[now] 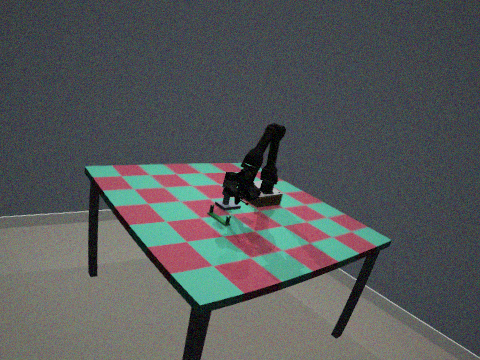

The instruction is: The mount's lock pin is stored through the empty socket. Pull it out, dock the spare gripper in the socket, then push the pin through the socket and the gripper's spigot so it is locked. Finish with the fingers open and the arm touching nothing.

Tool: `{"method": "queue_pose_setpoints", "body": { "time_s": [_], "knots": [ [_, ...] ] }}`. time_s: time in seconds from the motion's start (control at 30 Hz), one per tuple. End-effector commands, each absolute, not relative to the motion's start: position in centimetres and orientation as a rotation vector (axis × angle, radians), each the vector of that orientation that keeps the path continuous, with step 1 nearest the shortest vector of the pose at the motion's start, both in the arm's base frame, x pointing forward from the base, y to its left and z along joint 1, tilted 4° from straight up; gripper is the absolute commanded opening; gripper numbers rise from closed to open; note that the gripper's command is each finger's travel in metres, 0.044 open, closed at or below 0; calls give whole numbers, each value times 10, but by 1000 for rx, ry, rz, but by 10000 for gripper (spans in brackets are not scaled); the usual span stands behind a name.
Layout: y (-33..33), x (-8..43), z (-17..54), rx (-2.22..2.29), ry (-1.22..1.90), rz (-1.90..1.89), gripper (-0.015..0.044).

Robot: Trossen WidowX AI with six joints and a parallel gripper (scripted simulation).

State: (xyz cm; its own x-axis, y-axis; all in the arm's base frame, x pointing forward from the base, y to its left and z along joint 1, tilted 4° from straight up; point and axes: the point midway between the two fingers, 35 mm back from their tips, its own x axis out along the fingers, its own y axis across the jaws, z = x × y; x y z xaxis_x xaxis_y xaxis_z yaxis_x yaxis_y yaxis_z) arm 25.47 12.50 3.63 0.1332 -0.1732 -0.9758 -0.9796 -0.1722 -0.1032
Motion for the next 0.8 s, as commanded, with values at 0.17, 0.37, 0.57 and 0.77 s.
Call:
{"method": "queue_pose_setpoints", "body": {
  "time_s": [0.17, 0.37, 0.57, 0.77],
  "knots": [
    [120, 255, 35, -1529, 1173, 1141, 0],
    [117, 255, 35, -1529, 1171, 1140, 0],
    [114, 257, 35, -1529, 1171, 1139, 0],
    [111, 257, 35, -1529, 1170, 1139, 0]
  ]
}}
